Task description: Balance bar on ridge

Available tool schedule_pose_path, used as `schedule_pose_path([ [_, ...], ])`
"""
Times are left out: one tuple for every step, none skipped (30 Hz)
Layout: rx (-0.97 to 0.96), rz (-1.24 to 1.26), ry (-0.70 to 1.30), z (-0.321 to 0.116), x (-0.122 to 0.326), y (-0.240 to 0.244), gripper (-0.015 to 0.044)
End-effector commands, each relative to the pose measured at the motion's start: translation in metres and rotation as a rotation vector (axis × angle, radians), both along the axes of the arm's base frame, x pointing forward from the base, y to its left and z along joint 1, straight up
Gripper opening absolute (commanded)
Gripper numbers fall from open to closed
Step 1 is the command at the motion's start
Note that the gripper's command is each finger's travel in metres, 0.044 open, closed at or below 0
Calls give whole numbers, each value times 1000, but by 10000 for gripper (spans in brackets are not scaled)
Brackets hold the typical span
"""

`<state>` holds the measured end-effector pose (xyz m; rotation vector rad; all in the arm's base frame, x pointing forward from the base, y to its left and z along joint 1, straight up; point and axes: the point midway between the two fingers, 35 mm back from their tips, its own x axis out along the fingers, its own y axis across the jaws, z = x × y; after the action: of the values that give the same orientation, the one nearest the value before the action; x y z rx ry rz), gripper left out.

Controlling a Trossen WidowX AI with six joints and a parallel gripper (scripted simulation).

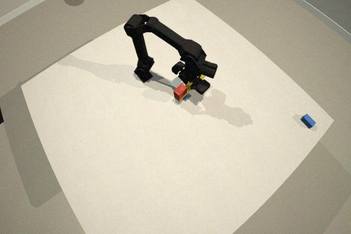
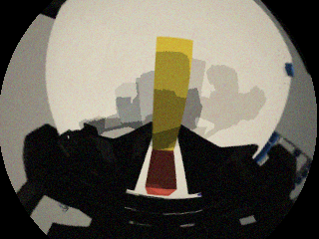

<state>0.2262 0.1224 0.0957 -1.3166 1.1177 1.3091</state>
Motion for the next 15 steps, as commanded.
schedule_pose_path([
  [-1, 2, -3, 0, 1, 0, 0],
  [-1, 2, -3, 0, 1, 0, 0],
  [-1, 2, -3, -1, 1, 0, 0],
  [-1, 2, -3, -1, 1, 0, 0],
  [-1, 2, -3, -1, 1, 0, 0],
  [-1, 2, -3, -1, 1, 0, 0],
  [-1, 2, -3, -1, 1, 0, 0],
  [-1, 2, -3, -1, 1, 0, 0],
  [-1, 2, -3, -1, 1, 0, 0],
  [-1, 2, -3, -1, 1, 0, 0],
  [-1, 2, -3, -1, 1, 0, 0],
  [-1, 2, -3, -1, 1, 0, 0],
  [-1, 2, -3, -1, 1, 0, 0],
  [-1, 2, -3, -1, 1, 0, 0],
  [-1, 2, -3, -2, 1, 0, 0],
])
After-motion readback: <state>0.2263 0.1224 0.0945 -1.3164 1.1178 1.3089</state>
